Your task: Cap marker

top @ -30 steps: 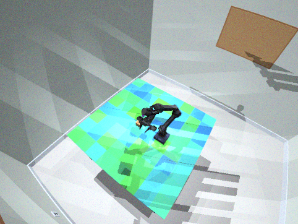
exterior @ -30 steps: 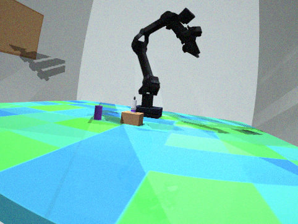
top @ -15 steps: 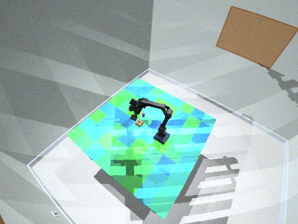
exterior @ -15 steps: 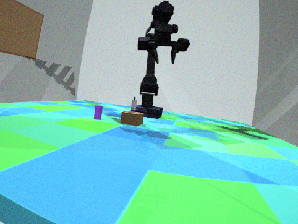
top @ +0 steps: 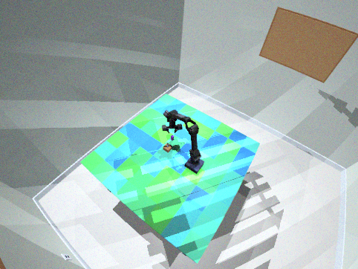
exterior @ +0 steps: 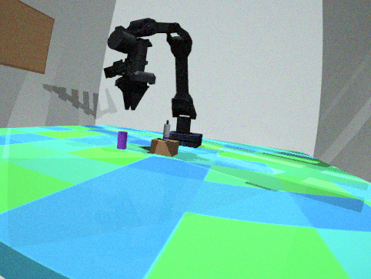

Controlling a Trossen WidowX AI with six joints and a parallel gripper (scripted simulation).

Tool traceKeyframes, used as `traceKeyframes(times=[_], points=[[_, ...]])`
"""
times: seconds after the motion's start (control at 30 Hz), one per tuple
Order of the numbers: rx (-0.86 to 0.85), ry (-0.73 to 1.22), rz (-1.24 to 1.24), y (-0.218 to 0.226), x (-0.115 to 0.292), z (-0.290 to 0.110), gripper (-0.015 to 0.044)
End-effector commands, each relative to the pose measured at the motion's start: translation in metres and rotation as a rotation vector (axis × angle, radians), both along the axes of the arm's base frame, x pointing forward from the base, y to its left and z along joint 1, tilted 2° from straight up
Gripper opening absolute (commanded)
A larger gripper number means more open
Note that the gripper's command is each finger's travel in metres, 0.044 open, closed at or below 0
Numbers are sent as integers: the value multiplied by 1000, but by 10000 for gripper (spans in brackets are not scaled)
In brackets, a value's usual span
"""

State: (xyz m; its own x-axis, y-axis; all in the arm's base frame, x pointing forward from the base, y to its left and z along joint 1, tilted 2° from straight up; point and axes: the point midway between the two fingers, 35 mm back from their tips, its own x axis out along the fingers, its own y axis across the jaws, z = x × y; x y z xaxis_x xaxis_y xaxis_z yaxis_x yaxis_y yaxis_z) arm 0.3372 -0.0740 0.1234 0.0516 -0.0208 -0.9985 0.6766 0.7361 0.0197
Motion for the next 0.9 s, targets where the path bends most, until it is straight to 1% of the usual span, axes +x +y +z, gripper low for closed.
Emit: traceKeyframes(times=[0.0, 0.1, 0.23, 0.4, 0.5, 0.87], points=[[-7, -3, -53, -8, 2, 1, 248], [-7, -3, -53, -8, 3, -1, 248], [-7, -3, -53, -12, 4, -32, 248], [-7, -3, -53, -12, 4, -35, 248], [-7, -3, -53, -13, 4, -48, 248], [-7, -2, -54, -14, 5, -60, 248]])
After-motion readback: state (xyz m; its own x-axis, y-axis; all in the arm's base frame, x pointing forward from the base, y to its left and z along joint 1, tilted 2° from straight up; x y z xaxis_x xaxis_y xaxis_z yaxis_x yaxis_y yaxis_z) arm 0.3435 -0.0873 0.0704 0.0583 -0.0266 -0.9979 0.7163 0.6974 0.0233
